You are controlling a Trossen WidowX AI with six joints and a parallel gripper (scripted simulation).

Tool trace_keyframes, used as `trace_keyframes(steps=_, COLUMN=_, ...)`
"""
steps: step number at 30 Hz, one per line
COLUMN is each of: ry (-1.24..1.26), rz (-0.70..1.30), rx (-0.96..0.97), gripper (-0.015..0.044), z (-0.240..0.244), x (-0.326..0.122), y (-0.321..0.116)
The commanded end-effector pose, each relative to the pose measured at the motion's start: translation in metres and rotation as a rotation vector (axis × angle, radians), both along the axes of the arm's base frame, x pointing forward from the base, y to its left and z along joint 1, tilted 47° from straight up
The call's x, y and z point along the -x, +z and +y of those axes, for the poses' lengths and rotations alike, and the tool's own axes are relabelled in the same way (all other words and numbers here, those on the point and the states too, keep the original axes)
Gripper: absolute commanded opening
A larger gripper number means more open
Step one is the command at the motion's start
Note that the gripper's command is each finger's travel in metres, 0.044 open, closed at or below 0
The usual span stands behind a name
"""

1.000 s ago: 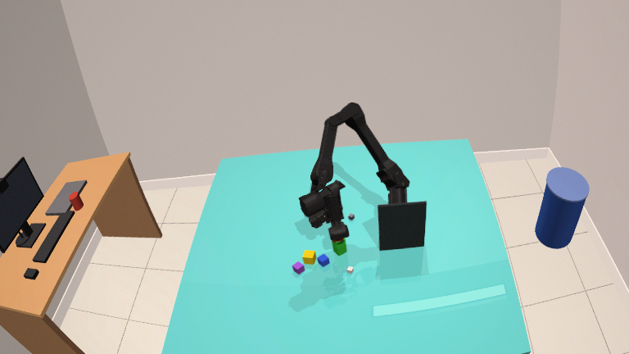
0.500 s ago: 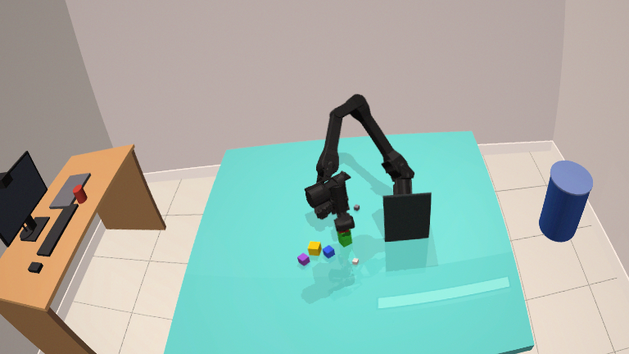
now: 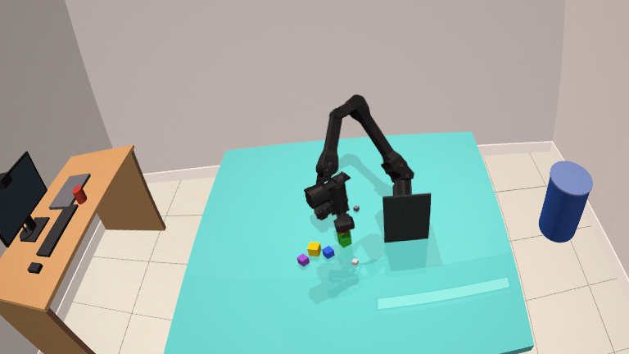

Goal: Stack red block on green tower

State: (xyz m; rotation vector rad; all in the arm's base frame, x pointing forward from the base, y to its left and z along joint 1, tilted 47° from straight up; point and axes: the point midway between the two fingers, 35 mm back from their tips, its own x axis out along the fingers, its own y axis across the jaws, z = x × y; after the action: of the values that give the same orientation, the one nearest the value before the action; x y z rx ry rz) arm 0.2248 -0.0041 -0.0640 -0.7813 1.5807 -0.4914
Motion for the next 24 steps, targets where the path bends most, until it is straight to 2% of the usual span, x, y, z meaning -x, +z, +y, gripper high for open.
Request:
trace_keyframes(steps=1, ry=-0.001, rz=-0.001, rx=0.000, gripper=0.0184, z=-0.0002, x=-0.0002, y=-0.0002)
trace_keyframes(steps=11, ry=-0.001, rz=-0.001, rx=0.000, gripper=0.0440, z=-0.0002, x=-0.0002, y=-0.0002)
trace_keyframes(steps=24, ry=-0.001, rz=-0.001, rx=0.000, gripper=0.0440, z=-0.0002, x=-0.0002, y=-0.0002)
